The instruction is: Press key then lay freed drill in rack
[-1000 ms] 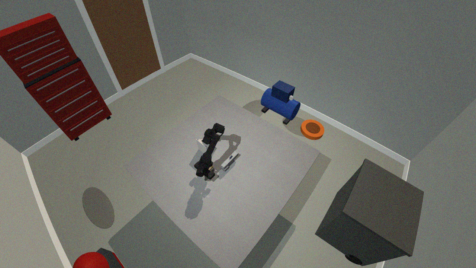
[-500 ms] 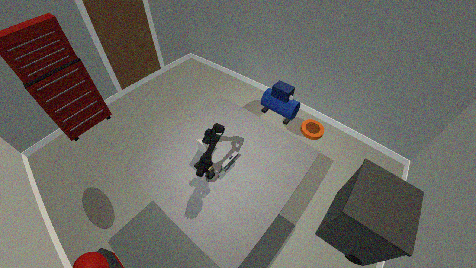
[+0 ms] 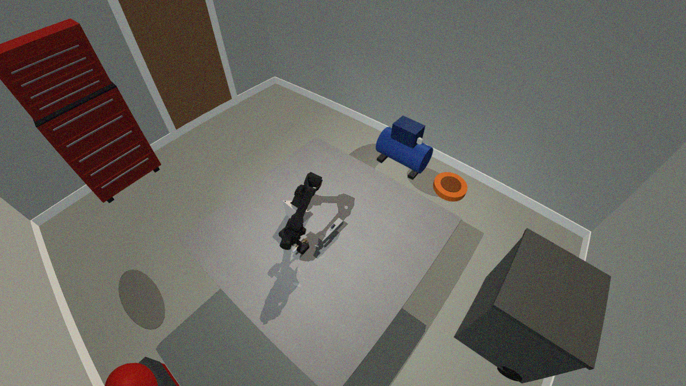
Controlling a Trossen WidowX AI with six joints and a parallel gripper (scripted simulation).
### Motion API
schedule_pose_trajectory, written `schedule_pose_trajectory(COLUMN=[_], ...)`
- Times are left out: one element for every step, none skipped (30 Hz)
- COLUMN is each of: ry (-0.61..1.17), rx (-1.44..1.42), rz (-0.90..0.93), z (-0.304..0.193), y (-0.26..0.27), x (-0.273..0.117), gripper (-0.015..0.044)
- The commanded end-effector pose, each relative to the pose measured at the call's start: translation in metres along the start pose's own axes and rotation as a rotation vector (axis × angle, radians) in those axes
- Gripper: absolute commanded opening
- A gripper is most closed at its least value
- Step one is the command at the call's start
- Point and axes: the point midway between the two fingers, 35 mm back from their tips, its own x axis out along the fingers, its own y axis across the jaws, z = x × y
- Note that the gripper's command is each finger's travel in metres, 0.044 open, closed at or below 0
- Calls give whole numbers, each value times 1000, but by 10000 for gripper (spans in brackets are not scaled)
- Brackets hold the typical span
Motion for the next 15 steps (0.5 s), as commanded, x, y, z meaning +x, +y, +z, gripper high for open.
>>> schedule_pose_trajectory(ry=[6,6,7,7,7,7,7,7,5,9,17,27,41,57,75], rx=[-3,-3,-3,-3,-3,-3,-3,-3,1,2,5,9,15,21,28], rz=[-1,-1,-1,-1,-1,-1,-1,-1,-1,1,5,9,15,22,28], z=[-2,-2,-2,-2,-3,-3,-3,-3,-2,-2,-1,0,0,2,3], y=[0,0,0,-1,-1,-1,-1,-1,-1,-3,-5,-8,-12,-17,-23], x=[-18,-22,-25,-28,-32,-34,-34,-34,-25,-25,-26,-26,-27,-28,-28], gripper=[440,440,440,440,440,440,440,440,440,440,440,440,440,440,440])
